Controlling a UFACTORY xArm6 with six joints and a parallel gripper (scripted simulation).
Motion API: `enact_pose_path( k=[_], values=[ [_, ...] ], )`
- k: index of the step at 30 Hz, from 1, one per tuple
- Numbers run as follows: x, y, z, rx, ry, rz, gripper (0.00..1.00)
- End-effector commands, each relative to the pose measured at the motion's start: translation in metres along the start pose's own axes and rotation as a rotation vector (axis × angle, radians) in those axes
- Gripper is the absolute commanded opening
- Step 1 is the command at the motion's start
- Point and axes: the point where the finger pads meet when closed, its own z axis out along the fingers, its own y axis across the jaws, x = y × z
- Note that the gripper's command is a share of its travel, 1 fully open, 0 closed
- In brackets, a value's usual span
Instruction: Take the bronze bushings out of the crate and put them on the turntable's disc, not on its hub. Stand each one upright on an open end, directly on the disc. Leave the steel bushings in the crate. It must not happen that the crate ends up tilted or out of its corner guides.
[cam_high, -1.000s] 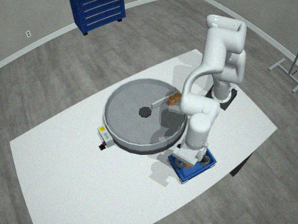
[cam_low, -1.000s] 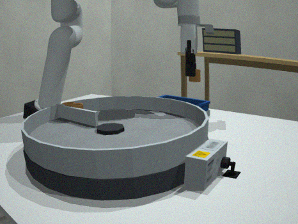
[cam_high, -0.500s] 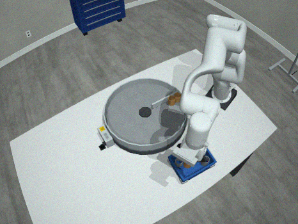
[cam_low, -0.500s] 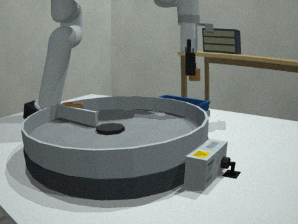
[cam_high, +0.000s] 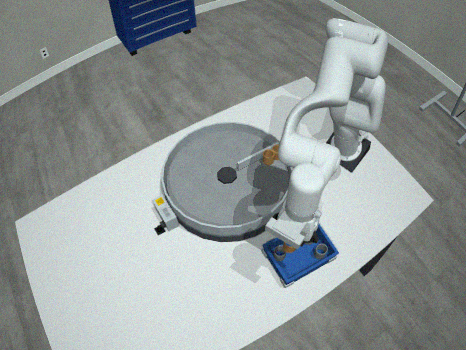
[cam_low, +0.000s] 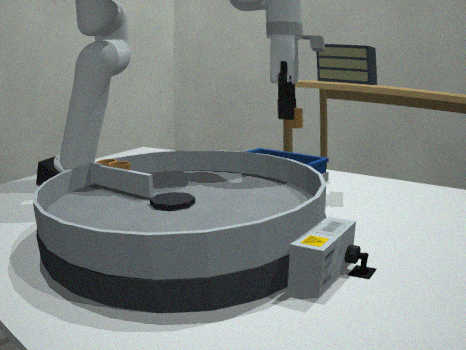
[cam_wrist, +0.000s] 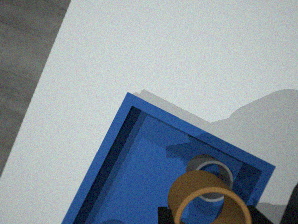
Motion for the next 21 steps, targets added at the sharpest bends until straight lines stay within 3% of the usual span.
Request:
enact_pose_path(
  k=[1, 7, 9, 21],
  values=[
    [-0.024, 0.031, -0.002, 0.003, 0.006, 0.0, 0.0],
    [-0.068, 0.086, -0.001, 0.003, 0.006, 0.0, 0.0],
    [-0.068, 0.086, -0.001, 0.003, 0.006, 0.0, 0.0],
    [-0.14, 0.176, -0.001, 0.003, 0.006, 0.0, 0.0]
  ],
)
